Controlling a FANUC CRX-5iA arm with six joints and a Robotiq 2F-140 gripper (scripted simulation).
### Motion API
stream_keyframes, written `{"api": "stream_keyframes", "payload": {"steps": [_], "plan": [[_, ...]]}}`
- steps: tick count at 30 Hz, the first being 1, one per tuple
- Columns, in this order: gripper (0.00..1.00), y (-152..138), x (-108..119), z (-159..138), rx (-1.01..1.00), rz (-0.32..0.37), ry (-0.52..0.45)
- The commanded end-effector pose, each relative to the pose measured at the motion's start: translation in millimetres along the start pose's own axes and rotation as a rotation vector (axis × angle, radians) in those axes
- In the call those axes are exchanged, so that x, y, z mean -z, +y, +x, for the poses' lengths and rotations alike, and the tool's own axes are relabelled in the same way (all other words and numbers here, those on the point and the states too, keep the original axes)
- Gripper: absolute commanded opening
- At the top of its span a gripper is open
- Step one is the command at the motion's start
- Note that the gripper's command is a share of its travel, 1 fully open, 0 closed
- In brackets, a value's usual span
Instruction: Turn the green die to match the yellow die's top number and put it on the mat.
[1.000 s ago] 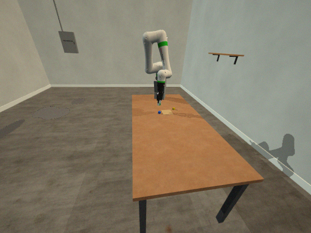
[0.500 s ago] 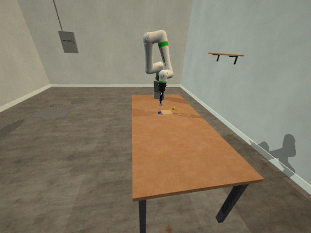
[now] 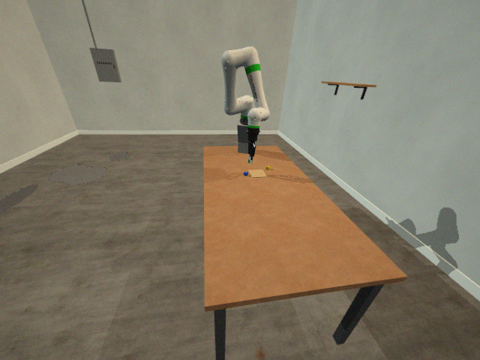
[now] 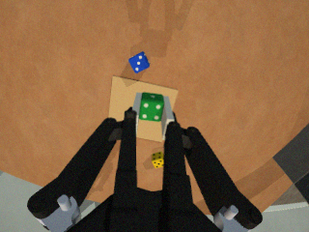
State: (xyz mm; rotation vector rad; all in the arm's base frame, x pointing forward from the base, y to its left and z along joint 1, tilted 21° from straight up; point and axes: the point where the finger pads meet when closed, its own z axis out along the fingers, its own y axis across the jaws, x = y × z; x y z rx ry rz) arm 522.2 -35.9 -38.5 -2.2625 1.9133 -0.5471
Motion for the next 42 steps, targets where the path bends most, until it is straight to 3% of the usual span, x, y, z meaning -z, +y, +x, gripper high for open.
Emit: {"api": "stream_keyframes", "payload": {"steps": [1, 42], "plan": [[0.16, -1.9, 0.4, -4.5, 0.113, -0.022, -0.028], [0.16, -19.6, 5.4, -62.8, 1.399, 0.002, -0.034]]}}
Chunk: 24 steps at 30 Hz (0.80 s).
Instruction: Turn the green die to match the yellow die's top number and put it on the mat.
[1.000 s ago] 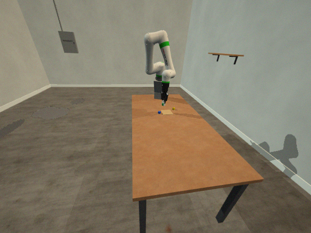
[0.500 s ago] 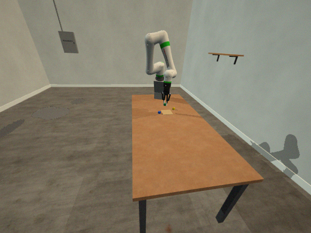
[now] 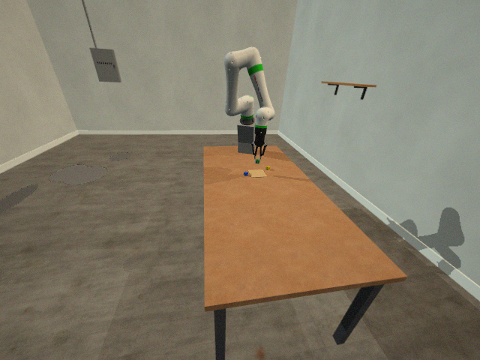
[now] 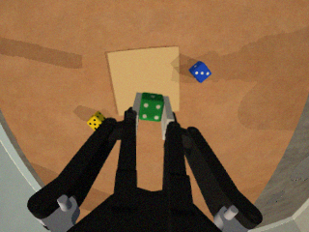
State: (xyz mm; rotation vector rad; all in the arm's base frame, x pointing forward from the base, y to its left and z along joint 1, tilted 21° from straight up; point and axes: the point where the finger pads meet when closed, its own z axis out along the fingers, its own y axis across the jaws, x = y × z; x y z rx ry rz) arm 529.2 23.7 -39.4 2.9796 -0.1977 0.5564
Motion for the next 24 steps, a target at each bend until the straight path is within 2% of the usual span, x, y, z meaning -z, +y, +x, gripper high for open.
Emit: {"api": "stream_keyframes", "payload": {"steps": [1, 6, 24], "plan": [[0.16, -7.4, 1.0, 0.3, 0.161, 0.012, -0.021], [0.16, -10.7, 1.3, 0.1, 0.231, 0.013, -0.020], [0.16, -10.9, -2.2, 0.0, 0.232, 0.011, -0.020]]}}
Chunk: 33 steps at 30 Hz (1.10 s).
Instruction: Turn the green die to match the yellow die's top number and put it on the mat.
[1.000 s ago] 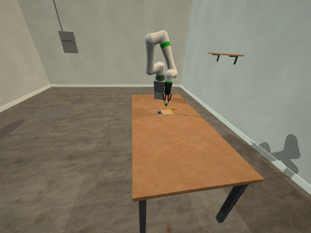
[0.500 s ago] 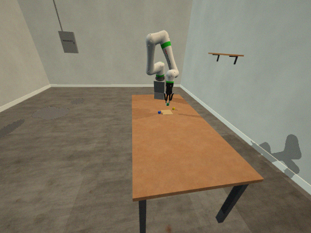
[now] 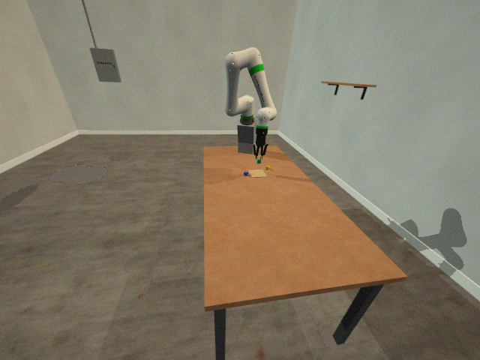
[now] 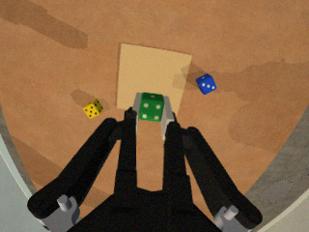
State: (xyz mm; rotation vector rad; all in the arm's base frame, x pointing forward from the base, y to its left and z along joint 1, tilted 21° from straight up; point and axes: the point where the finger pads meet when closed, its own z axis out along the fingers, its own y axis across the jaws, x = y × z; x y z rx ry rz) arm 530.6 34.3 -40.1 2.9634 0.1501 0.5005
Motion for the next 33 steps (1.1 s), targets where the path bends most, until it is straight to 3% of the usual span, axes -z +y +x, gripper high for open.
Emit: {"api": "stream_keyframes", "payload": {"steps": [1, 5, 19, 33], "plan": [[0.16, -0.1, -4.6, 0.2, -0.001, -0.001, 0.001], [0.16, 0.0, -11.7, 0.1, -0.001, -0.002, 0.001], [0.16, 0.2, -79.5, -0.1, -0.001, -0.002, 0.001], [0.16, 0.2, -95.6, -0.2, -0.001, -0.001, 0.001]]}}
